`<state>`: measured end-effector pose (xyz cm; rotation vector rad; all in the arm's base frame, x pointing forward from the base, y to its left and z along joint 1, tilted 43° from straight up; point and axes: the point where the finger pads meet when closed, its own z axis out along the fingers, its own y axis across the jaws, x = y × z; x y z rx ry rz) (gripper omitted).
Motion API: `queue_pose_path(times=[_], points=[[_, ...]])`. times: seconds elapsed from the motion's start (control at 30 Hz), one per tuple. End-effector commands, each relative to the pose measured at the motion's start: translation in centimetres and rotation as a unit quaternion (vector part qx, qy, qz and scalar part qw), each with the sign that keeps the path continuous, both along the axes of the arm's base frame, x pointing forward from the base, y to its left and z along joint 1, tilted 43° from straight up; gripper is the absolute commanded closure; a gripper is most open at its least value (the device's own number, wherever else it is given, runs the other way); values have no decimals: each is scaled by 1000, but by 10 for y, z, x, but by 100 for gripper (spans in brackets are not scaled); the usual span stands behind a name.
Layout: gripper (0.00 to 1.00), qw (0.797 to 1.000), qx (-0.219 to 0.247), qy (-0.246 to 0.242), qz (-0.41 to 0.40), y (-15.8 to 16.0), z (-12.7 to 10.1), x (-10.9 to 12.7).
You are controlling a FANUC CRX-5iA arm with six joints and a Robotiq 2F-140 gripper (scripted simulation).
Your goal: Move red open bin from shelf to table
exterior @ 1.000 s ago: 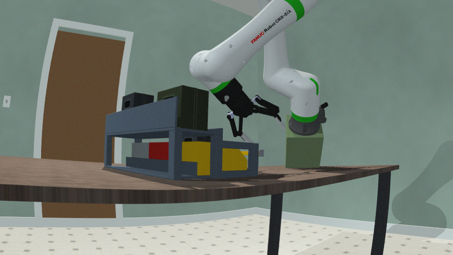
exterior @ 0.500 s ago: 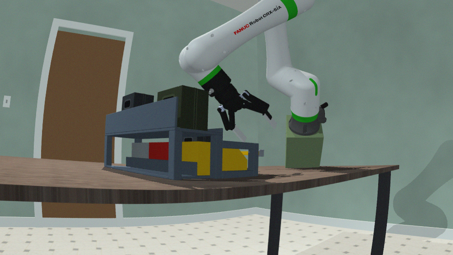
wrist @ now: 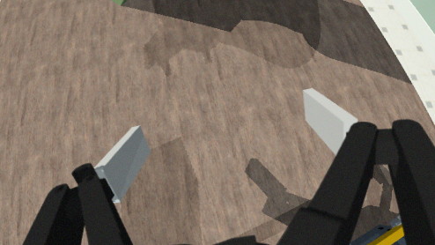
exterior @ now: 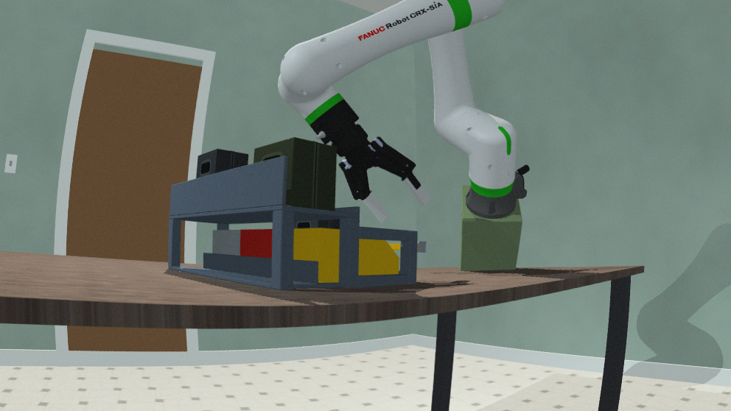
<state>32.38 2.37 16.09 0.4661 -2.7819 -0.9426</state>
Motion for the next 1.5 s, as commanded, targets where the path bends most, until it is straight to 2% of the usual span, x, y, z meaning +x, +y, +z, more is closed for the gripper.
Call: queue_pose_path(times=[0.0, 0.13, 0.3, 0.7, 0.87, 1.27, 1.43, 1.47], points=[[0, 1000, 0, 1, -2, 0, 0, 0], [0, 1000, 0, 1, -2, 0, 0, 0], [0, 991, 11, 26, -128, -1, 33, 38], [0, 991, 11, 26, -128, -1, 33, 38], [0, 966, 23, 51, -253, -3, 65, 76], [0, 966, 23, 51, -253, -3, 65, 76], [0, 924, 33, 75, -373, -5, 101, 118], [0, 924, 33, 75, -373, -5, 101, 118]])
